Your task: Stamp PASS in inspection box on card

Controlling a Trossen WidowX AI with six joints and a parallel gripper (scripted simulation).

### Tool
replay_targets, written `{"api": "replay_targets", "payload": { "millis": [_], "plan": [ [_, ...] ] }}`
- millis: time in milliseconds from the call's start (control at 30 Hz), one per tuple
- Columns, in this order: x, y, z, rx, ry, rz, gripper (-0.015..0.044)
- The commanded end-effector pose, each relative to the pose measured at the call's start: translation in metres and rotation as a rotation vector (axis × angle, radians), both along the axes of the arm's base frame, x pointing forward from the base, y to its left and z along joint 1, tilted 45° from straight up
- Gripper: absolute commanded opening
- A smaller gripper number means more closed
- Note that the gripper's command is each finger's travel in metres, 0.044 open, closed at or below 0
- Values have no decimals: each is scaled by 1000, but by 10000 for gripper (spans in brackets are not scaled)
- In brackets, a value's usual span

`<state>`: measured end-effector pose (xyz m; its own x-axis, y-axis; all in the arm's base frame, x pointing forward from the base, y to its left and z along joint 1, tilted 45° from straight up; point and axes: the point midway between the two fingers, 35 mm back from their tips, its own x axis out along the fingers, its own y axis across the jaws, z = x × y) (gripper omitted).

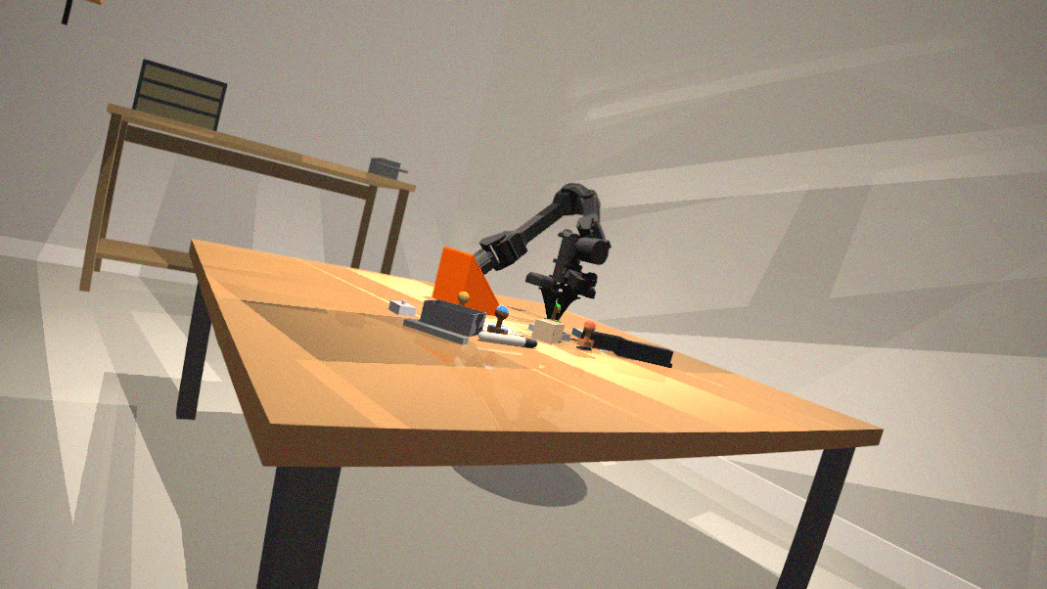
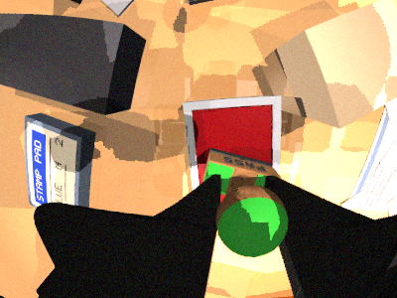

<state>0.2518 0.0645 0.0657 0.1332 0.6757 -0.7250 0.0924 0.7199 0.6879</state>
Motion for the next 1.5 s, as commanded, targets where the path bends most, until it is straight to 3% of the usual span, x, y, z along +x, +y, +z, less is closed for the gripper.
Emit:
{"api": "replay_targets", "payload": {
  "millis": [0, 1467],
  "plan": [
    [-1, 1, -1, 6, 6, -2, 0],
    [0, 5, -4, 6, 2, 2, 0]
  ]
}}
